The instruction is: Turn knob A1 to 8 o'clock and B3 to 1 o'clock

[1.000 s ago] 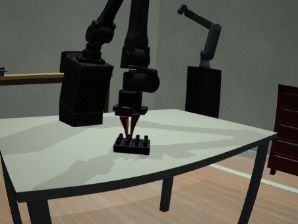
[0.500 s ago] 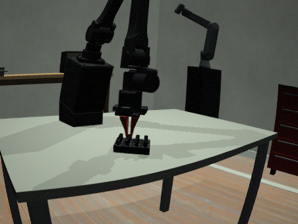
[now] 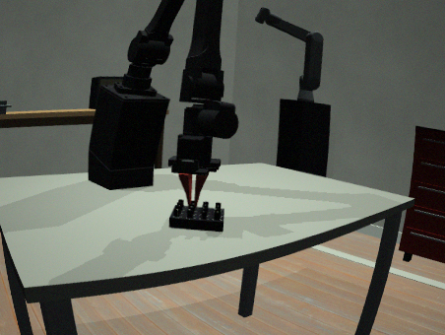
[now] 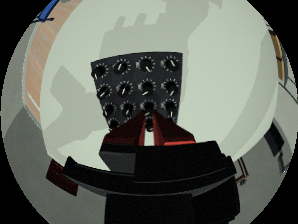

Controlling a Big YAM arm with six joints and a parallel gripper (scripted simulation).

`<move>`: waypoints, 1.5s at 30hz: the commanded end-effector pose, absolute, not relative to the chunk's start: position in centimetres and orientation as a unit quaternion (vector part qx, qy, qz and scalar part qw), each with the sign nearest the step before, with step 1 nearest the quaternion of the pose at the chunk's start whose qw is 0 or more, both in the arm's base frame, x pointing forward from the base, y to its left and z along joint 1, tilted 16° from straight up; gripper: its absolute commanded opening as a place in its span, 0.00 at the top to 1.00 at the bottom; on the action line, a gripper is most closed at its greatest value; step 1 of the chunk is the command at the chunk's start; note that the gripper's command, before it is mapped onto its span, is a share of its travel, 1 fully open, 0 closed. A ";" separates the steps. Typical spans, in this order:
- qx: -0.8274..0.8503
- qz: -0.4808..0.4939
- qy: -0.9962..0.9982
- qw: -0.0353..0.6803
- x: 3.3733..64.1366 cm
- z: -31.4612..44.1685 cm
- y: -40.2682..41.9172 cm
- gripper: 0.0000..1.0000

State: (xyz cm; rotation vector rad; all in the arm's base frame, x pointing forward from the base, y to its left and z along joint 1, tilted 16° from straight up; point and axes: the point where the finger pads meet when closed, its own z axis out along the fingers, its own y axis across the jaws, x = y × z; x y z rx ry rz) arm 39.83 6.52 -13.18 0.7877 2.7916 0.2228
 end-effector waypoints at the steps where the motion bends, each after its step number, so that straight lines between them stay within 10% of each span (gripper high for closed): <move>1: 0.270 0.078 0.952 0.124 40.6 -13.0 6.5 0.92; 45: 0.055 0.051 0.988 0.138 40.6 -13.0 6.6 0.92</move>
